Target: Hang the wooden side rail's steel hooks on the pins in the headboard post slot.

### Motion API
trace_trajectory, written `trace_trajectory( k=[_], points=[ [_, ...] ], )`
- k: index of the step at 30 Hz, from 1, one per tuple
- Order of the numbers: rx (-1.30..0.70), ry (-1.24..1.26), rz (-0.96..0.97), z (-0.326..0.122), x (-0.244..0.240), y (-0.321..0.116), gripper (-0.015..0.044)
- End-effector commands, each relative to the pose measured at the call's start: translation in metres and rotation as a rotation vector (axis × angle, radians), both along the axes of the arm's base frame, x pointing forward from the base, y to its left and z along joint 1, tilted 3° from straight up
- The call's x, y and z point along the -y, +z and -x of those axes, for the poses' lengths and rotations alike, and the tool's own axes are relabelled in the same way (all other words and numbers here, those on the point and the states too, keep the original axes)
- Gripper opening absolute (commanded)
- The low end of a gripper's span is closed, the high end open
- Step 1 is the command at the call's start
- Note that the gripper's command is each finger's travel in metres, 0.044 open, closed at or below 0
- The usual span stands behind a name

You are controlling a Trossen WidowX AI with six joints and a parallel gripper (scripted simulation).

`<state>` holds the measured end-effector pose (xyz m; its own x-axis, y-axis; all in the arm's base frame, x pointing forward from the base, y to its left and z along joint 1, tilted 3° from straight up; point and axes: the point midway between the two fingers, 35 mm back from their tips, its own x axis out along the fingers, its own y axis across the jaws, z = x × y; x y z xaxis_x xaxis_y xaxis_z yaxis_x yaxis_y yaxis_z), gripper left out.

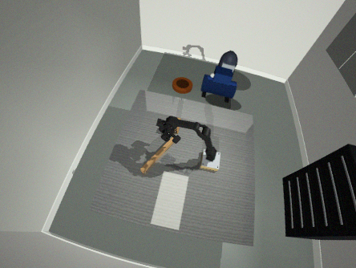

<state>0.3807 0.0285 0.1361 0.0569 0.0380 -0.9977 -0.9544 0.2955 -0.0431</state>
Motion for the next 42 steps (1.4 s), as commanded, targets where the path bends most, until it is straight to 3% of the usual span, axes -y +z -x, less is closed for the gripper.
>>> trace_trajectory(
  k=[1,5,42],
  points=[
    [-0.012,0.019,-0.009,0.0,-0.001,-0.004,0.044],
    [-0.012,0.019,-0.009,-0.002,-0.003,-0.035,0.044],
    [-0.012,0.019,-0.009,-0.005,-0.005,-0.087,0.044]
  ],
)
